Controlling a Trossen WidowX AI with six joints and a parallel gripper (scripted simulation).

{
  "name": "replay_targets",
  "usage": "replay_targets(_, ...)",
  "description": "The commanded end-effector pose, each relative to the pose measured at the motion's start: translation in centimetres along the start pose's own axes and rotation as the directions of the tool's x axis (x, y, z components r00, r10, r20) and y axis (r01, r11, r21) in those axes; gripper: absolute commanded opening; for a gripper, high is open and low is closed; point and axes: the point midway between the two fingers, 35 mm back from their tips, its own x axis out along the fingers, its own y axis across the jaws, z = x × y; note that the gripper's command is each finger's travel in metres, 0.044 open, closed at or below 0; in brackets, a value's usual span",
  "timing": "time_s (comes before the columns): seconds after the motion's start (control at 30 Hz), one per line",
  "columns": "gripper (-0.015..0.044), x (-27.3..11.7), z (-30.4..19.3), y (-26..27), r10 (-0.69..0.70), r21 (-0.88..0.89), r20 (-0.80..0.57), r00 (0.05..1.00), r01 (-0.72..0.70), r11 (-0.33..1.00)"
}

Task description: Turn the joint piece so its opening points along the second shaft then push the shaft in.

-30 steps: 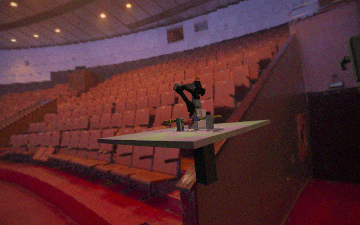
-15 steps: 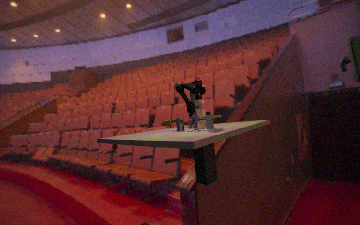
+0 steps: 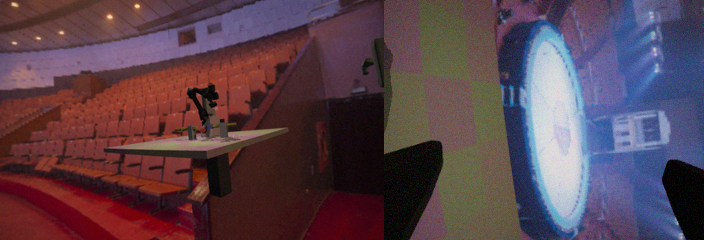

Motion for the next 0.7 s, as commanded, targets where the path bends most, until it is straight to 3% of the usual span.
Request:
replay_targets(0.0, 0.0440, 1.5, -0.2, 0.6, 0.070, 0.093, -0.022, 0.997, -0.068, 0.993)
replay_targets(0.67, 0.0440, 6.1, -3.0, 3.8, 0.375, 0.497, -0.135, 0.917, -0.265, 0.826)
